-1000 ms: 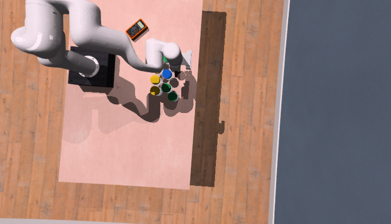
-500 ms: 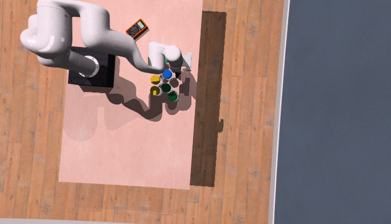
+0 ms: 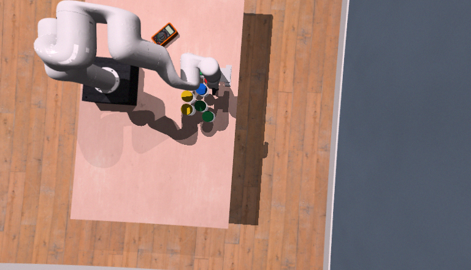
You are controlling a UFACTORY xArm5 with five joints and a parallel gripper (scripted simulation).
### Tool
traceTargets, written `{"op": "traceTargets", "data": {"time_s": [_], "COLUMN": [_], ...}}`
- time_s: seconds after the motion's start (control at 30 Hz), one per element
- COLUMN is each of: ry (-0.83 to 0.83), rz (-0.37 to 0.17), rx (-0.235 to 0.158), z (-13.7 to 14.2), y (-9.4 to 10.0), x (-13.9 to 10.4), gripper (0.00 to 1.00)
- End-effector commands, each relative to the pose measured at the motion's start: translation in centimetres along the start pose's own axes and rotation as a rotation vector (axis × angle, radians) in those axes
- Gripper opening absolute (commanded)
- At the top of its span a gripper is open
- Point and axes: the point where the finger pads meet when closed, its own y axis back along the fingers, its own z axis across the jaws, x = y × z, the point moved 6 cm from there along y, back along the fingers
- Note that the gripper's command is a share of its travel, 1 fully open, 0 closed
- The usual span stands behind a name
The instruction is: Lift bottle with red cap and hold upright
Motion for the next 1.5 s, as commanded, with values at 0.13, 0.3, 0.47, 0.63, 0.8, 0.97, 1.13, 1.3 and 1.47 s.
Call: {"op": "traceTargets", "data": {"time_s": [0.13,0.3,0.47,0.63,0.8,0.97,1.13,1.3,1.47], "ry": [0.000,0.000,0.000,0.000,0.000,0.000,0.000,0.000,0.000], "rz": [0.005,0.005,0.005,0.005,0.005,0.005,0.005,0.005,0.005], "rx": [0.000,0.001,0.001,0.003,0.004,0.005,0.006,0.007,0.008], "z": [0.0,0.0,0.0,0.0,0.0,0.0,0.0,0.0,0.0], "y": [0.0,0.0,0.0,-0.1,-0.1,-0.1,-0.2,-0.2,-0.2], "x": [0.2,0.1,-0.1,-0.4,-0.8,-1.1,-1.5,-1.8,-2.0], "gripper": [0.79,0.79,0.79,0.79,0.79,0.79,0.79,0.79,0.79]}}
